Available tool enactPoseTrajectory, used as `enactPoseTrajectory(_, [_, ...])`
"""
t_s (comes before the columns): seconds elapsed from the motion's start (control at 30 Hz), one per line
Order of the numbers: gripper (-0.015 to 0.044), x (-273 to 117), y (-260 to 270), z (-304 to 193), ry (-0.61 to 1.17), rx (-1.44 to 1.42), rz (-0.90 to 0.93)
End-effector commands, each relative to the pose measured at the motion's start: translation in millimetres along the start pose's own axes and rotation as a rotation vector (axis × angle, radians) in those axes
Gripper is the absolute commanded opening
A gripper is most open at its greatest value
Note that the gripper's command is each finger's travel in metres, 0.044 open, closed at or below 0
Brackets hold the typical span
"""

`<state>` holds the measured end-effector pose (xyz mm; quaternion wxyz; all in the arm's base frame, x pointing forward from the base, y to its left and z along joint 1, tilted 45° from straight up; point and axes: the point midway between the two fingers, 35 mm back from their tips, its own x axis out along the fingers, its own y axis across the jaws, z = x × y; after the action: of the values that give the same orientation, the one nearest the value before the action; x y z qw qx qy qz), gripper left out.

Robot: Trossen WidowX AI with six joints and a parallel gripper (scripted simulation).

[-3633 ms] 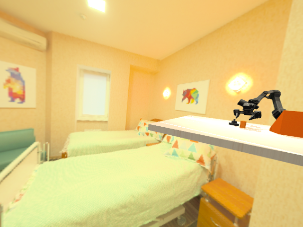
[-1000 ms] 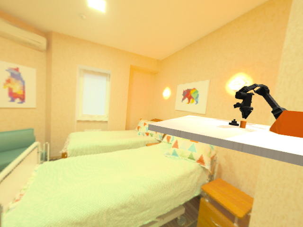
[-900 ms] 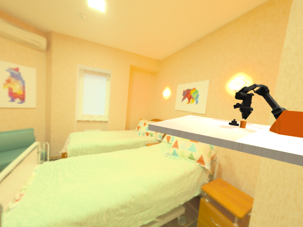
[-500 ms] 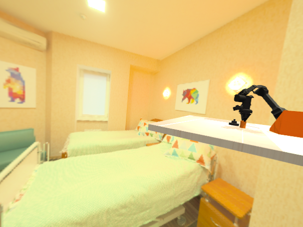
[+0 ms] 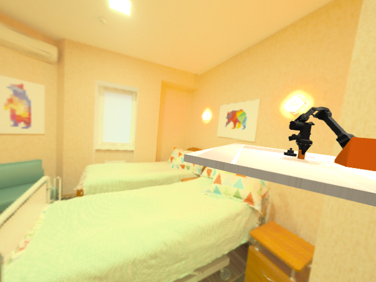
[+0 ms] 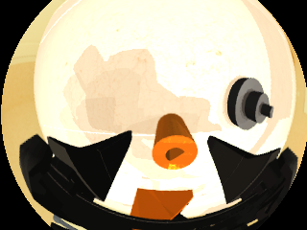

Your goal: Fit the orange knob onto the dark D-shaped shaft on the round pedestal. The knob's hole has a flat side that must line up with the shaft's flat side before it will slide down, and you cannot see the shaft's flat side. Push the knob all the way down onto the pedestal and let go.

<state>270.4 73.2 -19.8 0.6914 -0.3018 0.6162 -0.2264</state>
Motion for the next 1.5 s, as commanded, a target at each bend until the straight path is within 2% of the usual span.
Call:
enactPoseTrajectory(0.0, [0.0440,7.8,-0.8,-0.5,-0.002,-0.005,-0.006])
enactPoseTrajectory(0.43, [0.0440,25.6,-2.2,-2.0,-0.002,-0.005,-0.009])
enactPoseTrajectory(0.77, [0.0177,25.6,-2.2,-2.0,-0.002,-0.005,-0.009])
enactPoseTrajectory(1.0, [0.0131,25.6,-2.2,-2.0,-0.002,-0.005,-0.009])
enactPoseTrajectory(1.17, [0.0000,12.3,2.7,7.3,-0.054,-0.049,0.005])
enactPoseTrajectory(1.47, [0.0000,-27.7,8.4,12.2,-0.040,-0.039,0.014])
